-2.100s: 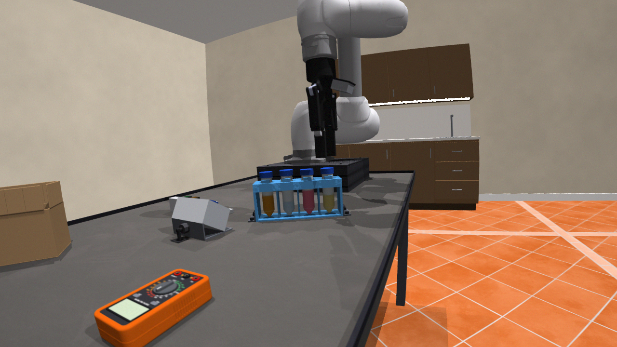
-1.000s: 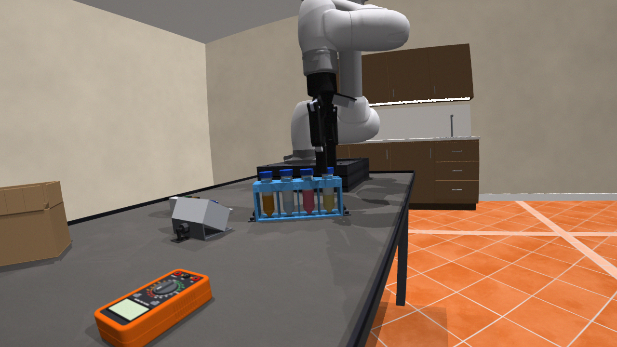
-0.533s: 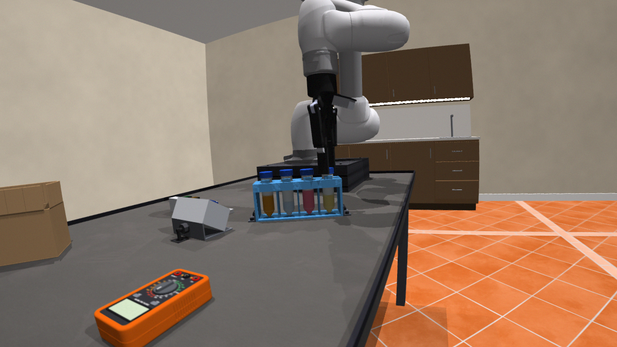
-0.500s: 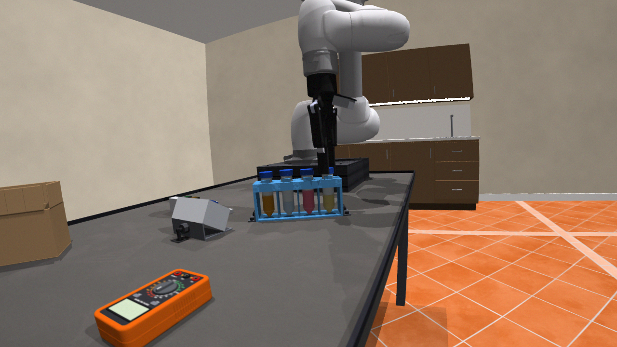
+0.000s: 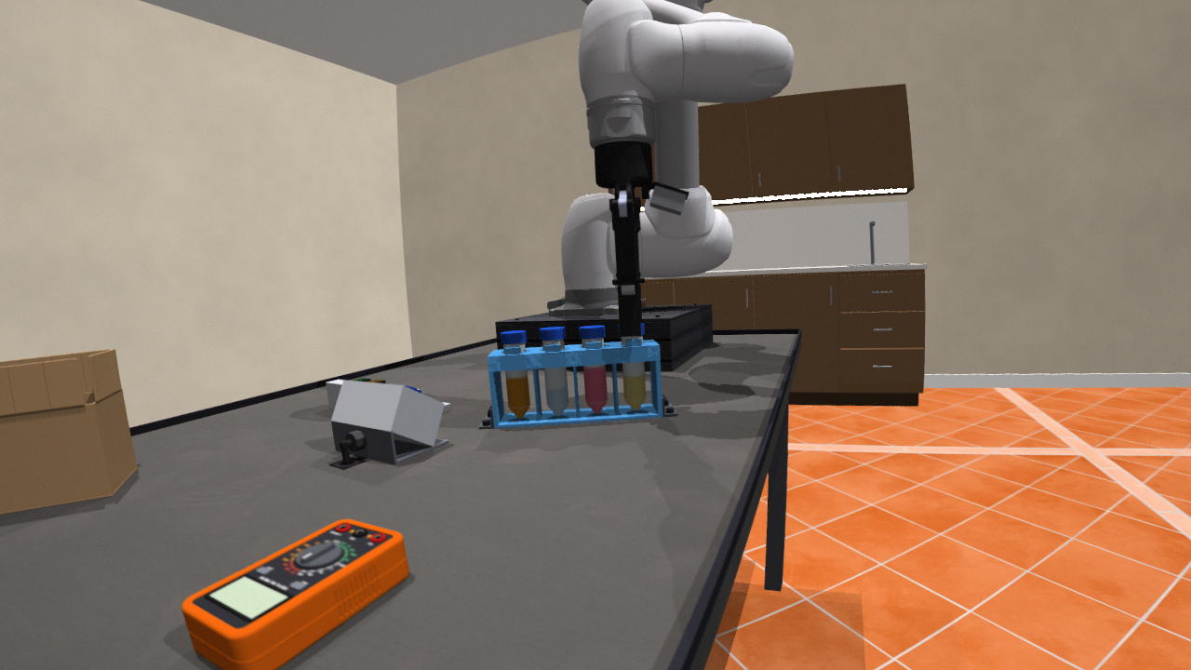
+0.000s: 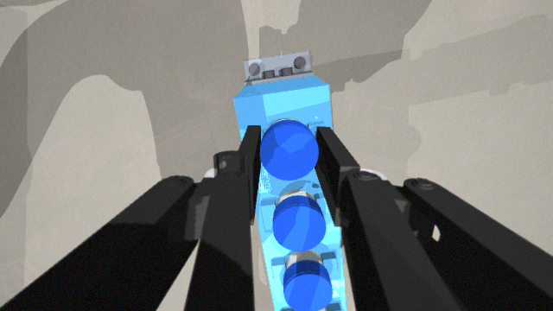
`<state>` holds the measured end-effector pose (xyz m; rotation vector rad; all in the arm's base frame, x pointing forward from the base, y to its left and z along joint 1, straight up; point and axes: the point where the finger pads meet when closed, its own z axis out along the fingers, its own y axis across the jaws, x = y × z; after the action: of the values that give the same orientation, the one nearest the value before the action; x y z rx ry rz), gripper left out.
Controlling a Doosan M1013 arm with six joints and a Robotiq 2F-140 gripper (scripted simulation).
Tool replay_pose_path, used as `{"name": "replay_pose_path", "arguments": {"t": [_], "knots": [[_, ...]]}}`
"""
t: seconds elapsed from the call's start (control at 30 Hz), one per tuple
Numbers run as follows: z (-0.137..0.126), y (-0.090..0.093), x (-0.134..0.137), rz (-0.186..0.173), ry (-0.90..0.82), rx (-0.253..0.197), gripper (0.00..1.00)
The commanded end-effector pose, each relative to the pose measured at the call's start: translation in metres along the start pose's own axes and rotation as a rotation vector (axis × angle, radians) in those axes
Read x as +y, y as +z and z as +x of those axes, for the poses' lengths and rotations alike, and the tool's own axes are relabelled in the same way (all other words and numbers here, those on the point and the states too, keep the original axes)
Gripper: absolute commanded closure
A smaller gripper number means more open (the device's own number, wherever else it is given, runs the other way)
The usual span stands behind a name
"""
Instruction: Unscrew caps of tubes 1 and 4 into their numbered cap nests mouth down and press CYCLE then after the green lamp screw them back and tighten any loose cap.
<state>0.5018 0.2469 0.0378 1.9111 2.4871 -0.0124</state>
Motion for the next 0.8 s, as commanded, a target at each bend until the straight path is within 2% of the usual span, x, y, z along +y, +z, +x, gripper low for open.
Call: {"name": "replay_pose_path", "arguments": {"t": [0.0,0.1,0.4,0.57,0.6,0.77], "knots": [[0.0000,-0.0006,0.0005,0.000,-0.186,0.015,0.70],[0.0001,-0.0006,0.0005,0.000,-0.236,0.015,0.70],[0.0000,-0.0008,0.0005,-0.004,-0.683,0.015,0.70],[0.0001,-0.0008,0.0005,-0.004,-0.683,0.015,0.70],[0.0000,-0.0013,0.0005,-0.004,-0.683,0.015,0.59],[0.0000,-0.0013,0.0006,-0.004,-0.683,0.015,0.59]]}}
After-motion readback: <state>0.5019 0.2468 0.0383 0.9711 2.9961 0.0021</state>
